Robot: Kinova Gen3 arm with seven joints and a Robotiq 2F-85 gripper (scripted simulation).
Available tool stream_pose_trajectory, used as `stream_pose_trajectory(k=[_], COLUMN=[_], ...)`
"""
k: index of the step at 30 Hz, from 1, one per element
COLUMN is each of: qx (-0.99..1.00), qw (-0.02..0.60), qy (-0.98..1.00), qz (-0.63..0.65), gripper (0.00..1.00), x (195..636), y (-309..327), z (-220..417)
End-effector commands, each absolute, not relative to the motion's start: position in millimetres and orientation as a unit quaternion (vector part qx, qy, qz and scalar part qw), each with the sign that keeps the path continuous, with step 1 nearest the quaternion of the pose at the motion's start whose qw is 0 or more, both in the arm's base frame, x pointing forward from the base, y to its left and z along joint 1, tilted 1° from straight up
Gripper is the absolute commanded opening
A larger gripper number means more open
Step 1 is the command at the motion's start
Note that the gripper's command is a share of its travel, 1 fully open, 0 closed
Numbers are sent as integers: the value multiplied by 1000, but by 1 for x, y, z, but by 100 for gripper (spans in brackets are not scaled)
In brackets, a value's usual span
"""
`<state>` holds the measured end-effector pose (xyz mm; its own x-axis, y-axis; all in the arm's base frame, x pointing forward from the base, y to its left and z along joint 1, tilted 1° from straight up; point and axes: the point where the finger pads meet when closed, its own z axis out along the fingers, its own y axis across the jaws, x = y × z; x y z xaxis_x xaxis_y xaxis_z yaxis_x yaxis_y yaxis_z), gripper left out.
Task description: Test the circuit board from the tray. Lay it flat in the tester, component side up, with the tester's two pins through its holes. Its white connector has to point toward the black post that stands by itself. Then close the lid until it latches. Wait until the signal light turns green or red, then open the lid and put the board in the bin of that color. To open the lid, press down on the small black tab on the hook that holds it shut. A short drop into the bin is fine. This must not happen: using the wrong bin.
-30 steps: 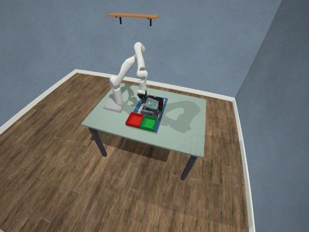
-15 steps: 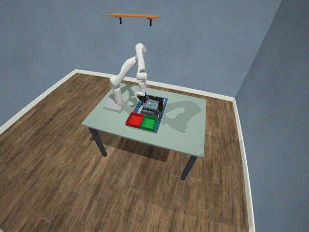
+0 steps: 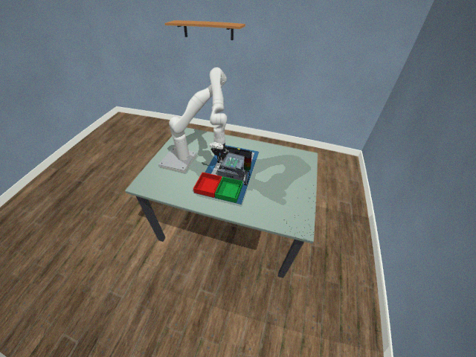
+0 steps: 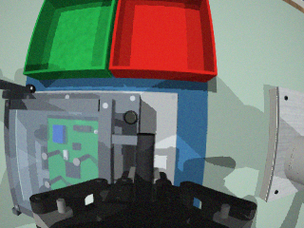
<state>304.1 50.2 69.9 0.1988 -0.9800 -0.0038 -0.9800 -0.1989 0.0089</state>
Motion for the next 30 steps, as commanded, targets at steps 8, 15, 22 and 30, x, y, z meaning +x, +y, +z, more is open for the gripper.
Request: stream_pose_trajectory(k=[8, 15, 22, 30], qx=[775, 775, 775, 775], qw=[5, 5, 5, 5], qy=[-632, -632, -632, -632], qz=[-5, -5, -5, -5], gripper=[0, 0, 0, 0], x=[304, 304, 304, 304], y=[50, 50, 50, 50], z=[65, 65, 65, 65])
